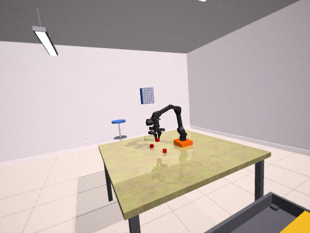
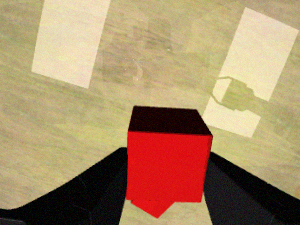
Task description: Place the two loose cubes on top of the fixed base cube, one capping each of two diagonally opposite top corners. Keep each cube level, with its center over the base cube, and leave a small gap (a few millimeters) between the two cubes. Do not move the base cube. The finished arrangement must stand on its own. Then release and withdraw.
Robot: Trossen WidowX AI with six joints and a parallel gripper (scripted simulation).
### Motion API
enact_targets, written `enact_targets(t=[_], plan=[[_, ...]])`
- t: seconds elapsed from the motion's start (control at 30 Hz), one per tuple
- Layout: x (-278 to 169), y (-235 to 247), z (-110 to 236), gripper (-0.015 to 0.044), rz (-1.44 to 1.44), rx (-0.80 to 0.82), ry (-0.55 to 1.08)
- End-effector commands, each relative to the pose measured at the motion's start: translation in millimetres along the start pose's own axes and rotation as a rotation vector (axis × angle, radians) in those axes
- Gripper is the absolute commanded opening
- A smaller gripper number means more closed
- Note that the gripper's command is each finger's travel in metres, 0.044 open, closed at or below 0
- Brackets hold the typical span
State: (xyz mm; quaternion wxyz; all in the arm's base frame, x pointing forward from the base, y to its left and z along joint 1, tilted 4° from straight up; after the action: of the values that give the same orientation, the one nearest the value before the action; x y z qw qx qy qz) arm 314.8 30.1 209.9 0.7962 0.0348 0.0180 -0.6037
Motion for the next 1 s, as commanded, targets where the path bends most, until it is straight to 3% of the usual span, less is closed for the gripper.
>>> enact_targets(t=[0.0,0.67,0.97], plan=[[-14,-1,-7,0.0105,0.032,-0.007,0.0],[-73,-8,-32,0.0105,0.187,-0.007,0.006],[-75,-8,-33,0.0105,0.192,-0.007,0.006]])
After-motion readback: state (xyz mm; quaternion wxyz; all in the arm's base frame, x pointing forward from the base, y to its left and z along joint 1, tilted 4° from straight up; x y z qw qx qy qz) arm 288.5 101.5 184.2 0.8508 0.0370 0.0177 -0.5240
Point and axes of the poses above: the point midway between the two fingers, 35 mm back from their tips, its own z axis back along the fingers, its own y axis across the jaws, x = y × z, the point moved 10 cm from there along z, back along the fingers, and after that the axes turned 8 degrees about -z, right-handed, at the moved point
